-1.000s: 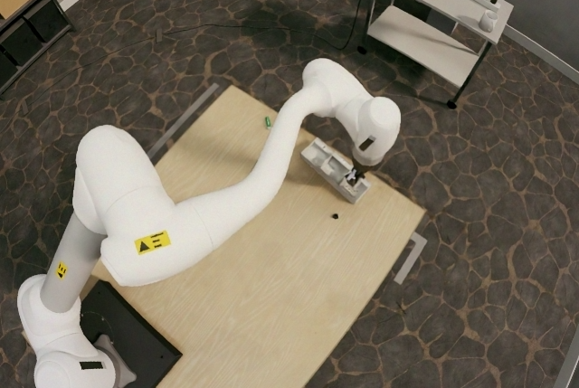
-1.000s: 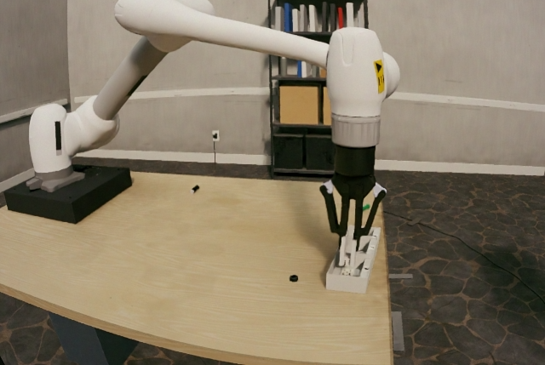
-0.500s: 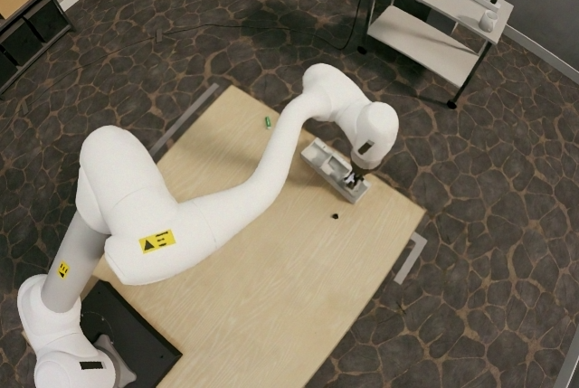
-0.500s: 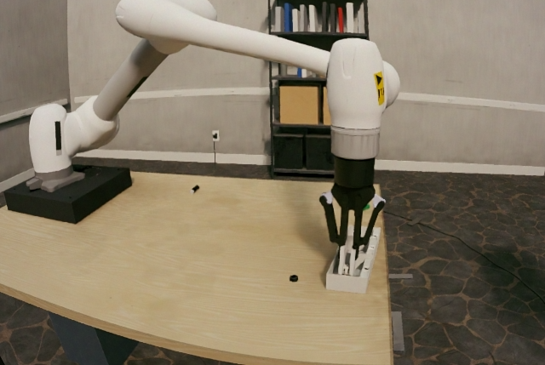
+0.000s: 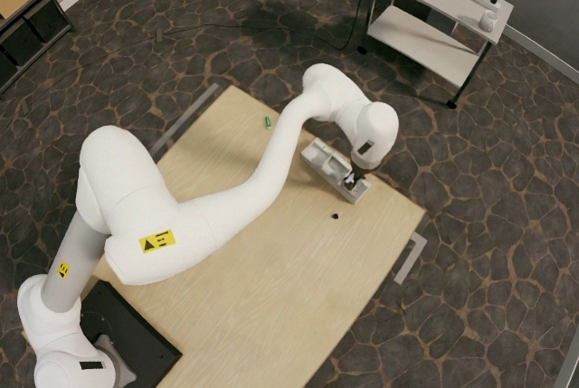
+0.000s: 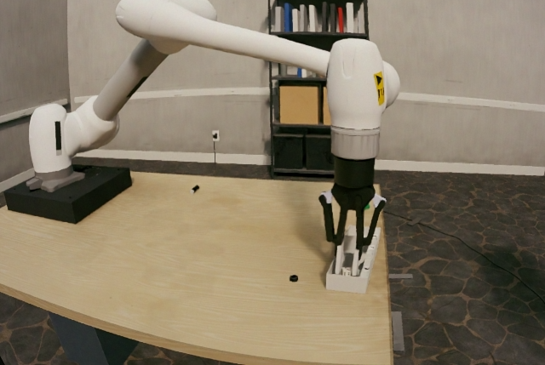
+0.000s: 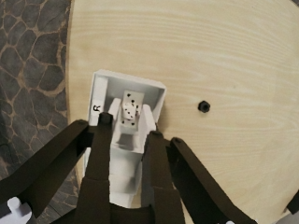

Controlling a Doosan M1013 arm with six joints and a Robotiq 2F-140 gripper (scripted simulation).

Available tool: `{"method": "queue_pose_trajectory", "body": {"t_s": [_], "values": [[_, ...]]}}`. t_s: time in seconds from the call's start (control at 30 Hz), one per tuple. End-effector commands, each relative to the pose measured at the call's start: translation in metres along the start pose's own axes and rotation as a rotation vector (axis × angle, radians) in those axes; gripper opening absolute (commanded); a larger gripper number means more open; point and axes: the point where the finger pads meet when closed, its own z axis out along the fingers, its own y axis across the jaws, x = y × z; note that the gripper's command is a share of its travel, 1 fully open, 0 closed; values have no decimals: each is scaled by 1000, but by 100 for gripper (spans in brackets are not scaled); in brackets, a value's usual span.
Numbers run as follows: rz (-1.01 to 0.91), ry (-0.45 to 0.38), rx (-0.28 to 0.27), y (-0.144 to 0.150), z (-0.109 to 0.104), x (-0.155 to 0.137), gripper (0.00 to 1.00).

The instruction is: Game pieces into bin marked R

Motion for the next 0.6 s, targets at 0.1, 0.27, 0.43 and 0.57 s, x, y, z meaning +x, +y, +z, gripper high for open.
{"method": "queue_pose_trajectory", "body": {"t_s": [0.1,0.27,0.43,0.57], "values": [[0,0,2,-1,-2,0,27],[0,0,2,-1,-2,0,27],[0,0,2,-1,-6,0,27],[0,0,2,0,-11,0,27]]}}
